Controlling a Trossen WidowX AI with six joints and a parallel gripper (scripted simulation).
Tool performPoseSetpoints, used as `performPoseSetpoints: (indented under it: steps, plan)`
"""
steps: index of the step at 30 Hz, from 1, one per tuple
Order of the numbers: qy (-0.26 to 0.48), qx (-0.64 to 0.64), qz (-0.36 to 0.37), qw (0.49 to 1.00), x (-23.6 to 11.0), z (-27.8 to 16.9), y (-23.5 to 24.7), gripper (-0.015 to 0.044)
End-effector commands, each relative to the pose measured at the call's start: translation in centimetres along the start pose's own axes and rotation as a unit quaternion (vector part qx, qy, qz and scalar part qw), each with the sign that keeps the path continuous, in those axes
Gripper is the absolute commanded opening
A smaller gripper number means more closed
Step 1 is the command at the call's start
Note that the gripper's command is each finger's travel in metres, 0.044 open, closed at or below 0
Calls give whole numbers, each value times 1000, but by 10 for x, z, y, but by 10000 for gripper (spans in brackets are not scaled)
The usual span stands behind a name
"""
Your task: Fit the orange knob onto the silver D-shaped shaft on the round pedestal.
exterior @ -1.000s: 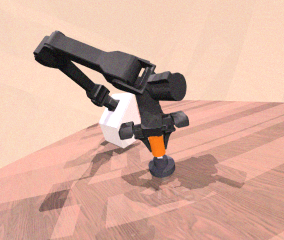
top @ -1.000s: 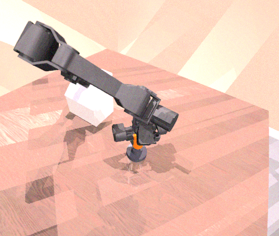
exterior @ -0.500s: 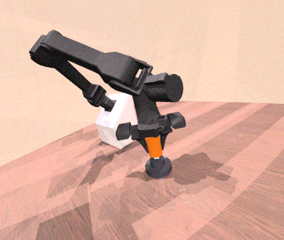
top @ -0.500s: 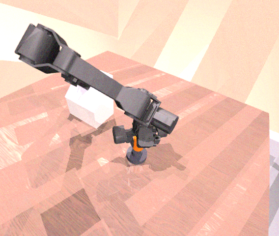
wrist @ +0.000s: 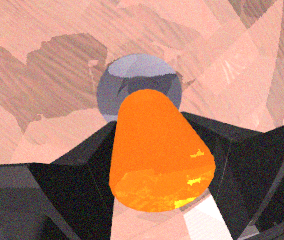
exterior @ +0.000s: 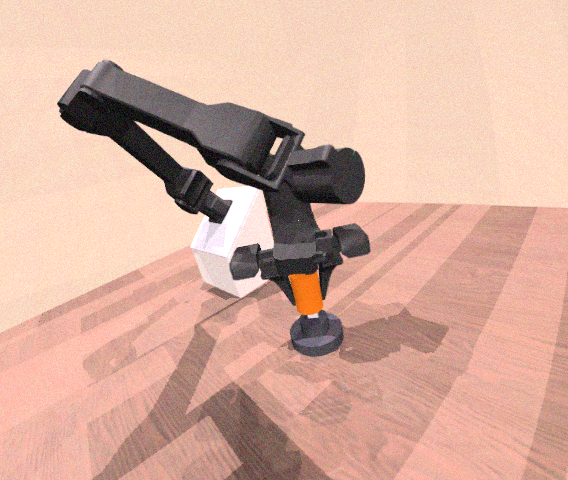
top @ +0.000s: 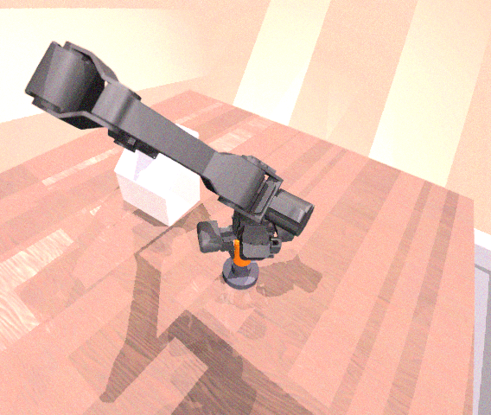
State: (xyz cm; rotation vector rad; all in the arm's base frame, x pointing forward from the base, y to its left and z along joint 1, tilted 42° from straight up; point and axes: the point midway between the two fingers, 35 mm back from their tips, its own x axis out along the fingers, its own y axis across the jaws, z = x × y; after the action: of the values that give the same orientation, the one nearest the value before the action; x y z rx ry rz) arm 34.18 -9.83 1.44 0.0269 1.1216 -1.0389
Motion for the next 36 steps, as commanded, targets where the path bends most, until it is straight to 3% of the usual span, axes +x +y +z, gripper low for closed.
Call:
performPoseSetpoints:
  steps: [1,6,36]
  plan:
    - [-3,27,2,1000,-3,2,0,0]
    - [-3,104,2,995,-3,3,2,0]
    - [-3,104,2,995,1,1,1,0]
